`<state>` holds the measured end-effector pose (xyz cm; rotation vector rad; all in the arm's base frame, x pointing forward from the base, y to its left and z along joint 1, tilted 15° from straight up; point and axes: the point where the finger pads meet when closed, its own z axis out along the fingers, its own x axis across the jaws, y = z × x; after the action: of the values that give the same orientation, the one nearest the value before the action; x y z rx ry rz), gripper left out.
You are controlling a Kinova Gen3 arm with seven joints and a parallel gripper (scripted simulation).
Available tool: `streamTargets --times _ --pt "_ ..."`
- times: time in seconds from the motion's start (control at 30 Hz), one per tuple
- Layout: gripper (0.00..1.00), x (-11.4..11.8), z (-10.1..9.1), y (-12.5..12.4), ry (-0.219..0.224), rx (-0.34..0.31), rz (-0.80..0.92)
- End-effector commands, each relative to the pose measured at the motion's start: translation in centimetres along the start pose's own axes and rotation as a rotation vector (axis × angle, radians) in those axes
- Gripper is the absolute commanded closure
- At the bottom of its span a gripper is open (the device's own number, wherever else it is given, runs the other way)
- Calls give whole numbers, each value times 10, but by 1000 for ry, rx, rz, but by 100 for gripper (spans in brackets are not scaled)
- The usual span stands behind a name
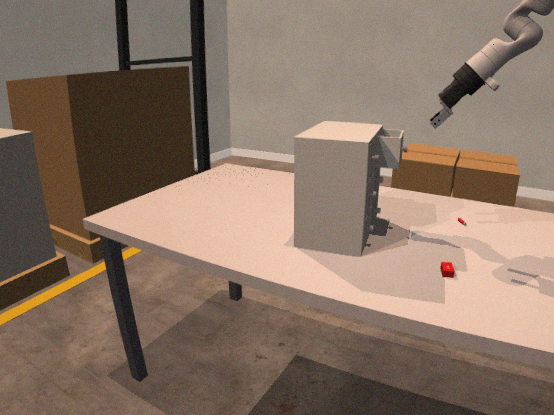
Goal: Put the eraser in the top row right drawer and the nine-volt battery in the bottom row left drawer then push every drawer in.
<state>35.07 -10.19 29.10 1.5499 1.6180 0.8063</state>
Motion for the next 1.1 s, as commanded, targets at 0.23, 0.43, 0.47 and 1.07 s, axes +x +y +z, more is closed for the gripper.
streamTargets --times 0.23,0.43,0.47,1.07 --pt "0 1 -11 -4 4 5 17" --pt "0 1 -17 -10 -5 4 19" --pt "0 1 -18 -10 -6 4 19" --pt "0 1 -18 -10 -5 6 19"
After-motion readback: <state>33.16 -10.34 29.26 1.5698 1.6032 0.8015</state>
